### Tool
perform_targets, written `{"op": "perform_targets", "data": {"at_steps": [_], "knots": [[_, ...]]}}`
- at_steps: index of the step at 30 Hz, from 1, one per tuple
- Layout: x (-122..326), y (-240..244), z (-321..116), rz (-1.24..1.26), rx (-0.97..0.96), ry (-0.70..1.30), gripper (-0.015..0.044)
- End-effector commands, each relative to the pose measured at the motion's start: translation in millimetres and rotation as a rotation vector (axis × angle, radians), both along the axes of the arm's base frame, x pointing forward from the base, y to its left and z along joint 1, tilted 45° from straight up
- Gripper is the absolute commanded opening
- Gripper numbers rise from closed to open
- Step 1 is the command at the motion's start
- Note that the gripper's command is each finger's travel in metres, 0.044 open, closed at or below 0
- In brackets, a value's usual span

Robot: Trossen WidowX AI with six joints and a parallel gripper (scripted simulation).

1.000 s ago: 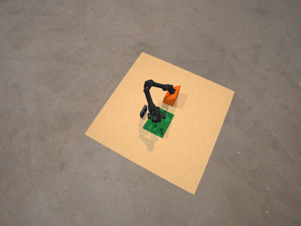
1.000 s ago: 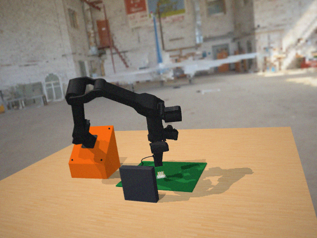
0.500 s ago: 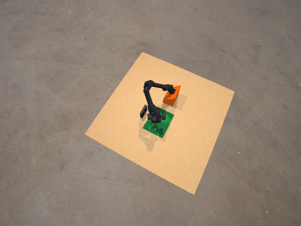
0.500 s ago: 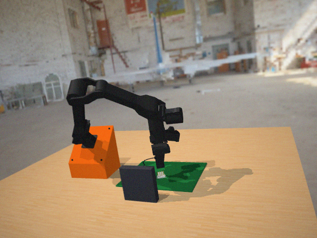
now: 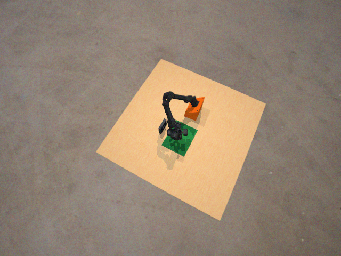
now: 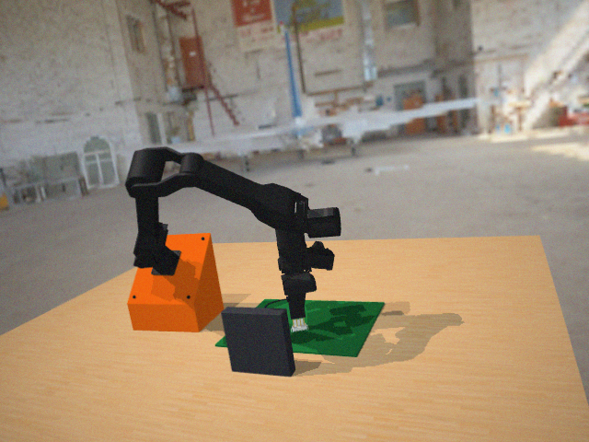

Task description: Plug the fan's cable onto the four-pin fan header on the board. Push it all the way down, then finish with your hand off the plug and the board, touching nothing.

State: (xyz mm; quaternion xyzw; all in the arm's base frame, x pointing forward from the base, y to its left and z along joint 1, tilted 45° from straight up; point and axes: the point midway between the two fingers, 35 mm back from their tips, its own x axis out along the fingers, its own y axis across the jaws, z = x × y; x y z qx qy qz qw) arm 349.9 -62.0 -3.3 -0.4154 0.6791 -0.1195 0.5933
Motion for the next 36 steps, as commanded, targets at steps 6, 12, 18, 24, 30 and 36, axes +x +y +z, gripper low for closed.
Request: {"op": "perform_targets", "data": {"at_steps": [6, 12, 18, 24, 30, 36], "knots": [[0.3, -1.4, -0.5, 0.006, -0.005, 0.004, 0.0], [0.2, -2.5, -1.4, 0.011, -0.005, 0.008, 0.0], [0.1, -3.5, -2.4, 0.013, -0.006, 0.011, 0.0], [0.1, -4.6, -3.4, 0.014, -0.006, 0.012, 0.0], [0.2, -5.6, -4.5, 0.014, -0.006, 0.011, 0.0], [0.3, -6.5, -5.4, 0.013, -0.006, 0.011, 0.0]]}}
